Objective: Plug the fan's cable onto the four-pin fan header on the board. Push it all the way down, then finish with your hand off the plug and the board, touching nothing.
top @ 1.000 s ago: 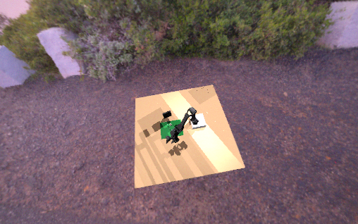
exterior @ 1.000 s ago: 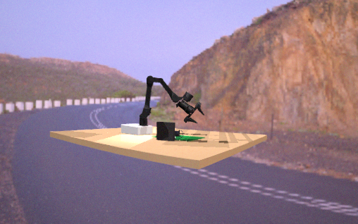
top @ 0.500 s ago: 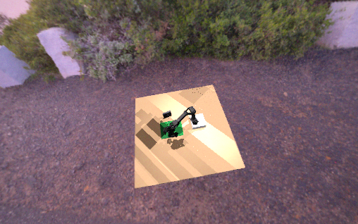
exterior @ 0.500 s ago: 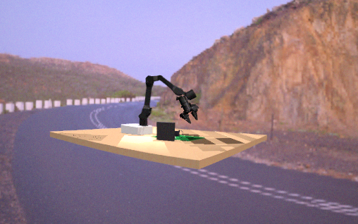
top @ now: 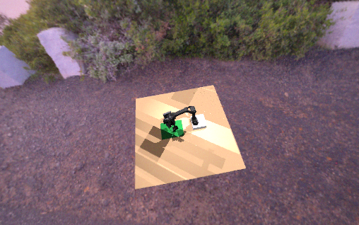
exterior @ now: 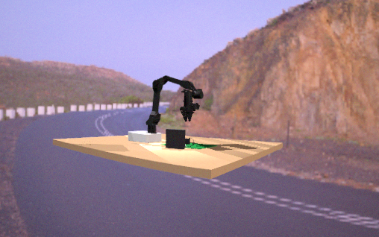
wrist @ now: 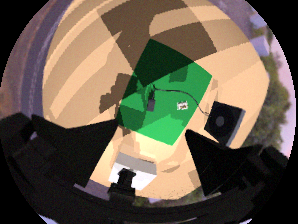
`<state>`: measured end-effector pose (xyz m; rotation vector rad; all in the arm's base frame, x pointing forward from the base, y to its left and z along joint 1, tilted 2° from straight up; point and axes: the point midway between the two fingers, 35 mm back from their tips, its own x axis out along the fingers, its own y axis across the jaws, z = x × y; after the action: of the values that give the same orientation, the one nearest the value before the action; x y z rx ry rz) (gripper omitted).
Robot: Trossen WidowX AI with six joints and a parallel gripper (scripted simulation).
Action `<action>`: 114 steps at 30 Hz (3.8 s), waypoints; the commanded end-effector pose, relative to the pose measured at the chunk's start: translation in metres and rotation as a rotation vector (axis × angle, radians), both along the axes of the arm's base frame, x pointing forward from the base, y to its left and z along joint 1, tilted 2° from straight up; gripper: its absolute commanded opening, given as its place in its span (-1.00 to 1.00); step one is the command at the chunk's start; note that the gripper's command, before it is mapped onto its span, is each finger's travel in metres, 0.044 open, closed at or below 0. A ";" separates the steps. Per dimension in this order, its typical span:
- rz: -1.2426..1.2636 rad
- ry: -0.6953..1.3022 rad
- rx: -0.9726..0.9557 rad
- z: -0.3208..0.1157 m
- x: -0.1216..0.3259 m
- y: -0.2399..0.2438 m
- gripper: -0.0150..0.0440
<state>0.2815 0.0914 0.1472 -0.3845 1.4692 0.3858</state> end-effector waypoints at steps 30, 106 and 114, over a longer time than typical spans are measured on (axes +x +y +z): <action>-0.032 0.014 -0.004 -0.117 0.003 0.000 1.00; -0.851 0.020 0.040 -0.093 0.049 -0.055 -0.49; -1.128 0.021 0.056 -0.093 0.062 -0.078 -0.49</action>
<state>0.3380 0.0206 0.0533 0.4358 1.4796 -0.4110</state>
